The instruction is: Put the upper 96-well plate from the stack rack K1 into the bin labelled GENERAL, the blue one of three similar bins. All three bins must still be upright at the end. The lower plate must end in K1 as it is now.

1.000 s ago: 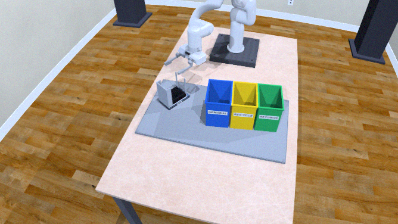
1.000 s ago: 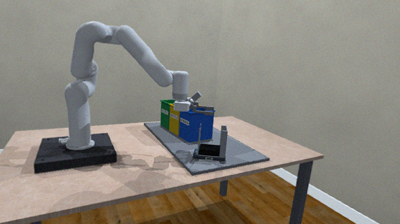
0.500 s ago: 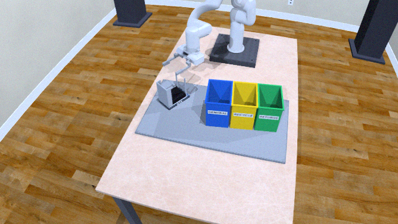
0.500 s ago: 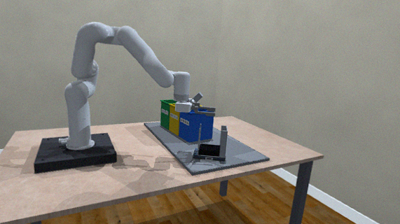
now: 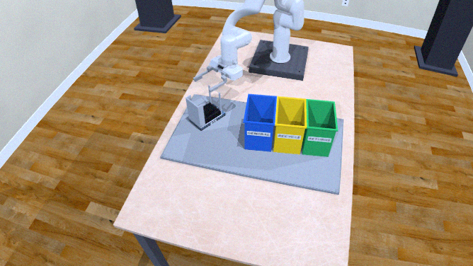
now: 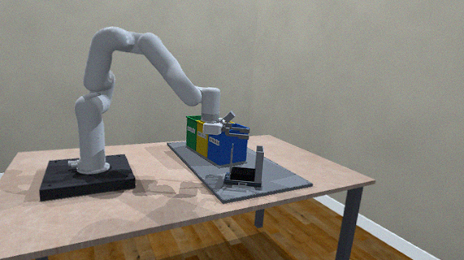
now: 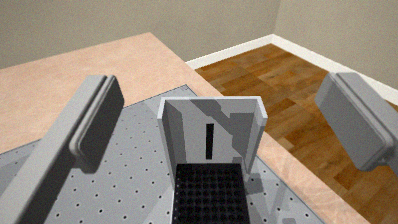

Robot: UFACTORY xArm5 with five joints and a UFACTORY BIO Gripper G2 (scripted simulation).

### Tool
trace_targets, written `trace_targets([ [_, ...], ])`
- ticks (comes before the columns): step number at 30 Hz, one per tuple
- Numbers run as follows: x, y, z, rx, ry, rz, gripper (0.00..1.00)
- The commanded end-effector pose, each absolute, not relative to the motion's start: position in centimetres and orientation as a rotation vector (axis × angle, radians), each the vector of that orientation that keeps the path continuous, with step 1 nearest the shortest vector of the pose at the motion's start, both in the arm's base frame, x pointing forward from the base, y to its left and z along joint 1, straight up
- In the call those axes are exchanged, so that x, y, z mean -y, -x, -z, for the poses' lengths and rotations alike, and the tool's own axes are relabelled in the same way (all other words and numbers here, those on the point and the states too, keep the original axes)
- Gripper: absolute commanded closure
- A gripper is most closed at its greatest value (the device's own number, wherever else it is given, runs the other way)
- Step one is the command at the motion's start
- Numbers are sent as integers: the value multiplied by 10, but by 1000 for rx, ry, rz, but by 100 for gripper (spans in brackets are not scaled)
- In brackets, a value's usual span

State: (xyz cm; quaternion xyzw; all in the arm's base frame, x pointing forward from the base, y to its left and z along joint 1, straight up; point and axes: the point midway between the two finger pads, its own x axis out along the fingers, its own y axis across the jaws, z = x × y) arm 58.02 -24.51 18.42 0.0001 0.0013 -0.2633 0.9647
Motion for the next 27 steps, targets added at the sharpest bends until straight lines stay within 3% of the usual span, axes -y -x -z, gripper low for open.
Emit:
trace_targets([
  [1, 245, -581, -178, 0, -2, 533, 63],
  [27, 245, -581, -141, 0, -2, 533, 63],
])
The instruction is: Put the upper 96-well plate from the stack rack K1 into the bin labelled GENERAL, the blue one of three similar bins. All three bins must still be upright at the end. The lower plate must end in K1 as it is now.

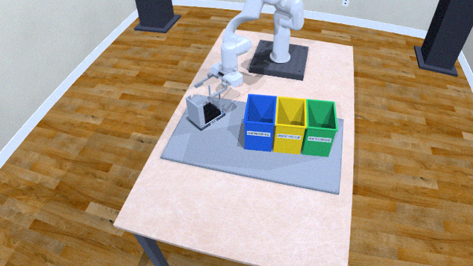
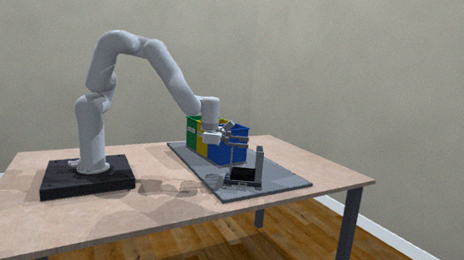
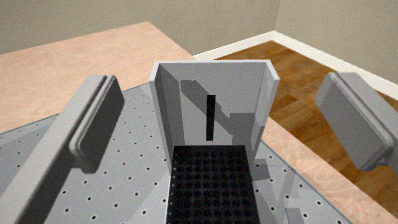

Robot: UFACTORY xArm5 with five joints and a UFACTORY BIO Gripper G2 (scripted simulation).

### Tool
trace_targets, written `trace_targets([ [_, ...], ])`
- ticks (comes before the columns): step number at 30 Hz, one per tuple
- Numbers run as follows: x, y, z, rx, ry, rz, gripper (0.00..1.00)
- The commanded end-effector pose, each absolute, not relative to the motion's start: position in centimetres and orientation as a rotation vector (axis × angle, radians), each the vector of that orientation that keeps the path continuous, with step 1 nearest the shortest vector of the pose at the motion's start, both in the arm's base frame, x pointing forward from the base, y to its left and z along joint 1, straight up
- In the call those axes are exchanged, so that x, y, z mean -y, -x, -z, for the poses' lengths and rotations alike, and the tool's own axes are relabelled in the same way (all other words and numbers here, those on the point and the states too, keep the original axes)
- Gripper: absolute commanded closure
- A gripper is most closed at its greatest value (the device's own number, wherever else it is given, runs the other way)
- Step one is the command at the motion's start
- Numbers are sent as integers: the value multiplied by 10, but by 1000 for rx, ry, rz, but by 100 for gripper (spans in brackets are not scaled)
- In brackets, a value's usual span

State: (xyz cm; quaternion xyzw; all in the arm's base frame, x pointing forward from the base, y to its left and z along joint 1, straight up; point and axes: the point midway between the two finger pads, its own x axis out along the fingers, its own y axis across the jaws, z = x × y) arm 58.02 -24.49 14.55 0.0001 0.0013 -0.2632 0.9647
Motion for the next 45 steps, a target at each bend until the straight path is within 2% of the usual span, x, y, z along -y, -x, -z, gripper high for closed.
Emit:
trace_targets([
  [1, 245, -581, -140, 0, -2, 533, 63],
  [45, 245, -581, -75, 0, -2, 533, 63],
])
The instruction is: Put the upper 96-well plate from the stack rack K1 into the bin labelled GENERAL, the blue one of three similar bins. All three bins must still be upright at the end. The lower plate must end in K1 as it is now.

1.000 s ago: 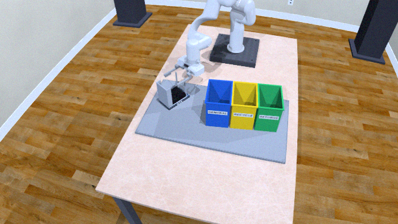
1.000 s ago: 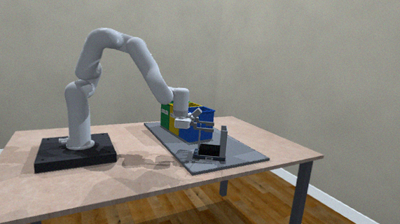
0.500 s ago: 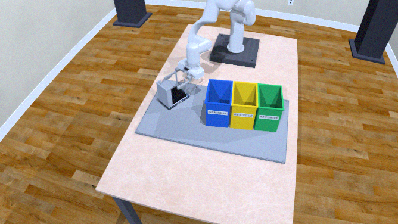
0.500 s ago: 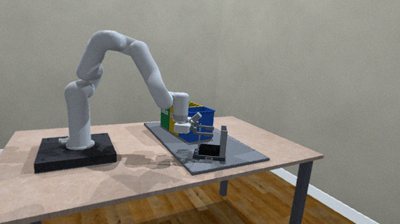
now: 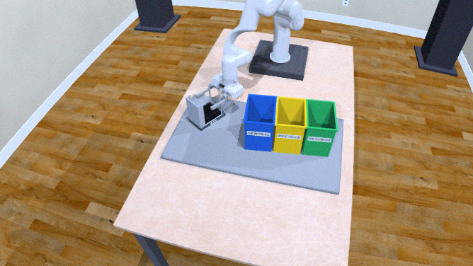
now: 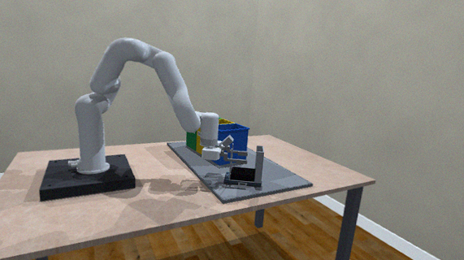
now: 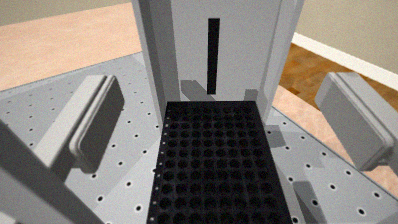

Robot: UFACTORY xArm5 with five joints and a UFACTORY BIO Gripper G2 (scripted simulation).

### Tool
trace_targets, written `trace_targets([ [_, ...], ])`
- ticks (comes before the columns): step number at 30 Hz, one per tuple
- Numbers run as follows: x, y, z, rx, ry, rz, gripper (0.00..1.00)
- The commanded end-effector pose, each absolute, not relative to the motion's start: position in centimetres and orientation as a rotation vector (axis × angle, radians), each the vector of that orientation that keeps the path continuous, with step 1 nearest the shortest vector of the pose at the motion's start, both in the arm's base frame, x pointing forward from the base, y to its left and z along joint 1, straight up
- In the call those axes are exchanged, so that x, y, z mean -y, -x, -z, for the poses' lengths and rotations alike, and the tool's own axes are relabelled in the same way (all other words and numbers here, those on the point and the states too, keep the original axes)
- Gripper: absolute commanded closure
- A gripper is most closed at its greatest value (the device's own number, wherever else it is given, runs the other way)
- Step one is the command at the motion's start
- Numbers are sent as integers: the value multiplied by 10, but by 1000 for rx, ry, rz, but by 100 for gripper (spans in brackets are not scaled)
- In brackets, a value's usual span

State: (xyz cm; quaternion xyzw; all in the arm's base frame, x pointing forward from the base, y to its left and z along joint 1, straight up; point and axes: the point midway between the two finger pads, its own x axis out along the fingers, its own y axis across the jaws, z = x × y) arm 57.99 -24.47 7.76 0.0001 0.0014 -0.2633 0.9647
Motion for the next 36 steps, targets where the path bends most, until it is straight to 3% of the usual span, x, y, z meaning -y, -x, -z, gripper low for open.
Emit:
trace_targets([
  [1, 245, -581, -75, 0, -2, 533, 63],
  [23, 245, -581, -41, 0, -2, 533, 63],
  [36, 245, -581, -41, 0, -2, 533, 63],
])
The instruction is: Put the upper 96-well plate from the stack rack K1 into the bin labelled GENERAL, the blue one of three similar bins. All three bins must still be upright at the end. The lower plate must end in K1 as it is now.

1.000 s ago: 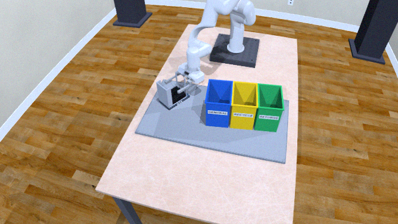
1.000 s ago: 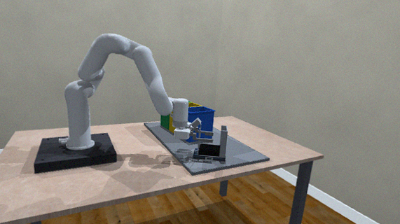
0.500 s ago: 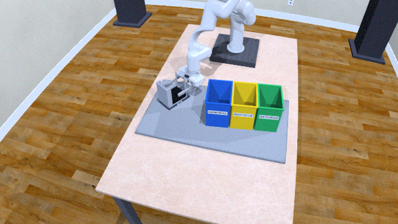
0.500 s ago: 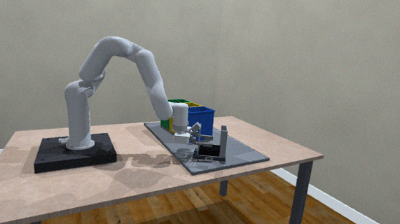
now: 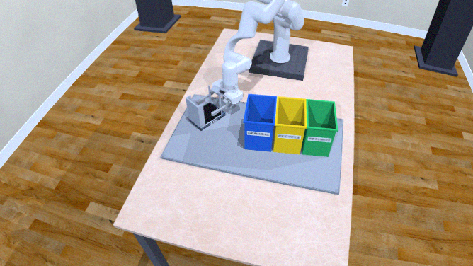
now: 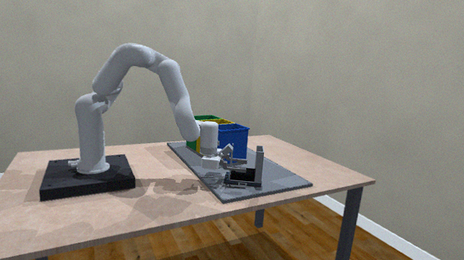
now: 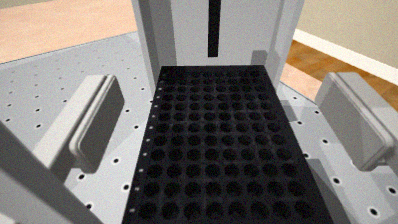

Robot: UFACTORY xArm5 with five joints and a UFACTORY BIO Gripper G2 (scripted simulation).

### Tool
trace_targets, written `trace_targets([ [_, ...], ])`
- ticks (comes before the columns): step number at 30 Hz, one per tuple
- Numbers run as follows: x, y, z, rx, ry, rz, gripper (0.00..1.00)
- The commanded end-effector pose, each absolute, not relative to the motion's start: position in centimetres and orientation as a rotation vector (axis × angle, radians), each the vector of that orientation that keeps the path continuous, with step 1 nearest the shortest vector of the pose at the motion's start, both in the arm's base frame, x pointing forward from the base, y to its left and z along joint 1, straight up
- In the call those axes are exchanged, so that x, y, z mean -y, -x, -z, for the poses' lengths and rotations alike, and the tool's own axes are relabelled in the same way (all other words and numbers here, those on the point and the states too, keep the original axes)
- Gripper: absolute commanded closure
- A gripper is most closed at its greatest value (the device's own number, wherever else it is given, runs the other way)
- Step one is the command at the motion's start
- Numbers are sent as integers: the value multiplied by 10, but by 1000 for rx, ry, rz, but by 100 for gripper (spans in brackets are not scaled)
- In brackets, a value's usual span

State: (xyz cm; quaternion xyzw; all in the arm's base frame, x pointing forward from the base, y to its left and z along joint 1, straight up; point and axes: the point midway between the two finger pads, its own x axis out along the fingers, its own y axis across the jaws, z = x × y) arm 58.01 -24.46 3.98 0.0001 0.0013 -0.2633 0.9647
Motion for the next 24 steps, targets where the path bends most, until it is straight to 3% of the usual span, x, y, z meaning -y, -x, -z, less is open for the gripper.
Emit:
trace_targets([
  [1, 245, -581, -41, 0, -2, 533, 63],
  [24, 245, -581, -27, 0, -2, 533, 63],
])
